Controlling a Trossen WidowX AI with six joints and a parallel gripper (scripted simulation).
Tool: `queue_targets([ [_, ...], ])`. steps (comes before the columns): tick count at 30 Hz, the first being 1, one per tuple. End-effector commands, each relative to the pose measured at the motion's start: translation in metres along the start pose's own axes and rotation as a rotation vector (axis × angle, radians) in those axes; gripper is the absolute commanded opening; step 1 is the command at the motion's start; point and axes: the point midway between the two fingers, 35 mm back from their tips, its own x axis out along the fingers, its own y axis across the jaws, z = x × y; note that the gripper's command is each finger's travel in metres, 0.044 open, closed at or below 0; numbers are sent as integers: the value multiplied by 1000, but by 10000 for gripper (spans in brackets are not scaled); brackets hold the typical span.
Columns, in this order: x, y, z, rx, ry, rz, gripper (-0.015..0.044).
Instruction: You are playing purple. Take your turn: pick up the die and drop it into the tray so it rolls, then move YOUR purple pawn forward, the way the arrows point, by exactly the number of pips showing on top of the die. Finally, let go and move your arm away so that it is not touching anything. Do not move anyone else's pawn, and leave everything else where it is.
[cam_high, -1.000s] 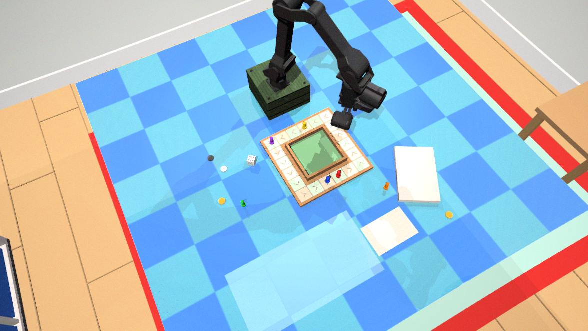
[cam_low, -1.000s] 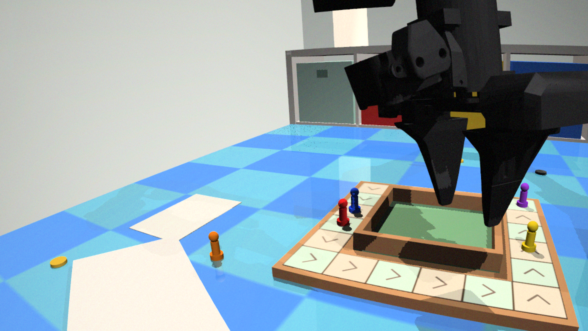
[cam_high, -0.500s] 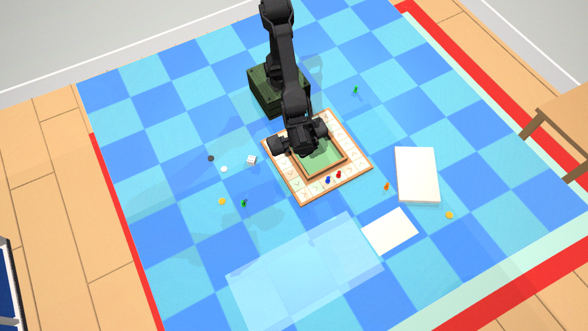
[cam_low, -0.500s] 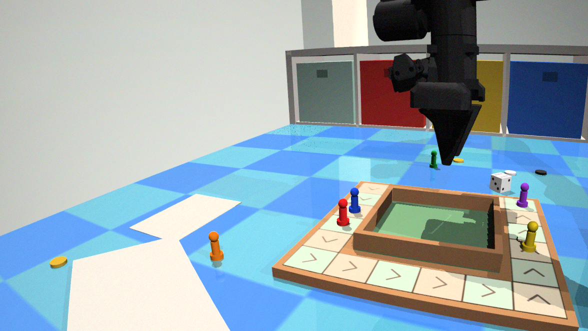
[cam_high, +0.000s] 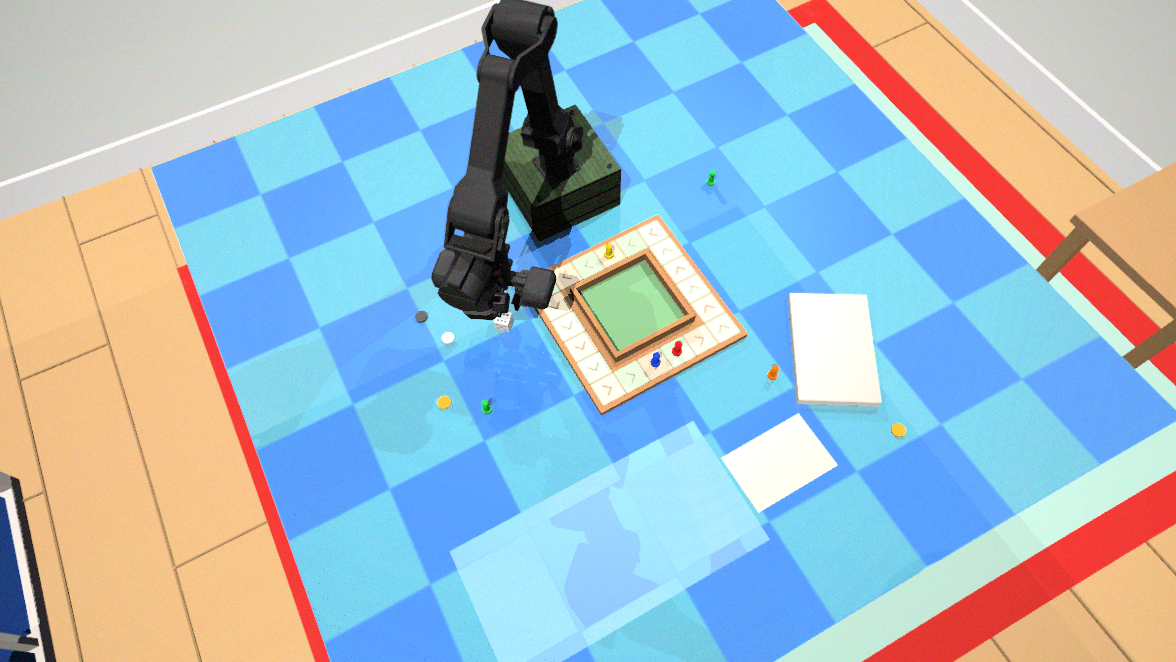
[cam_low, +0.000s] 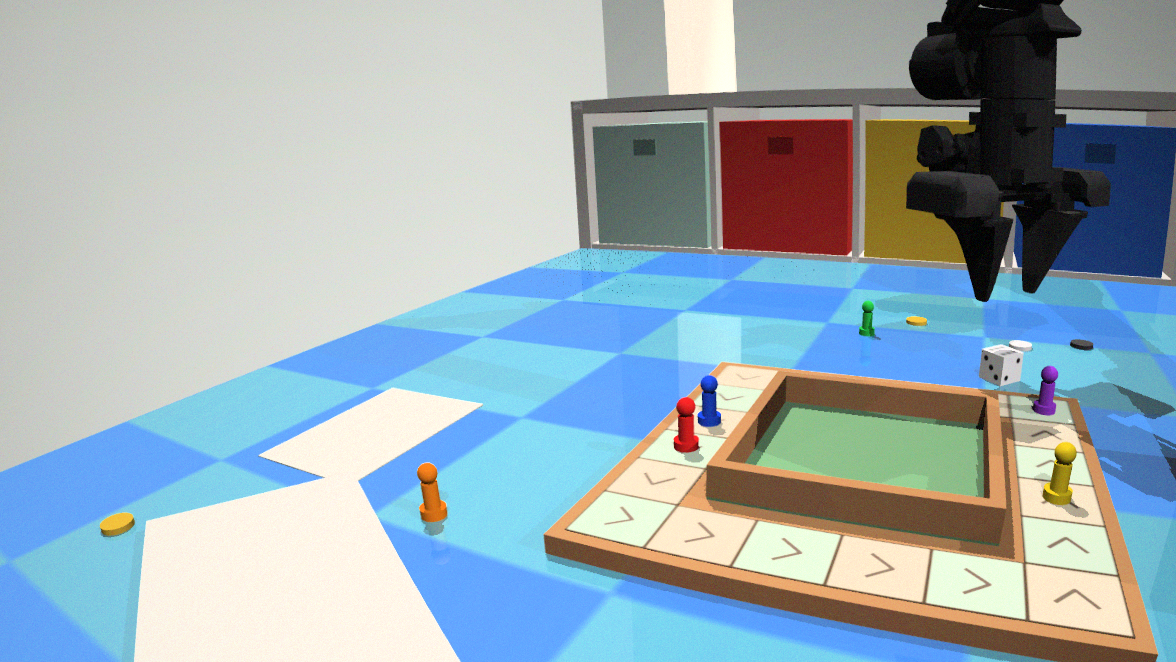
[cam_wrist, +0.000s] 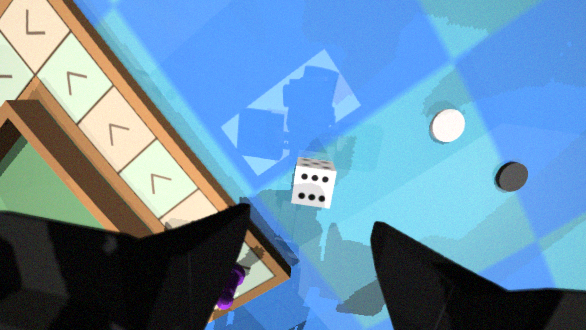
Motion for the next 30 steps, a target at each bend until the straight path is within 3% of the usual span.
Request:
queue_targets([
  [1,13,-1,0,7,1,-1,275],
  [30,63,-2,-1,7,2,-1,275],
])
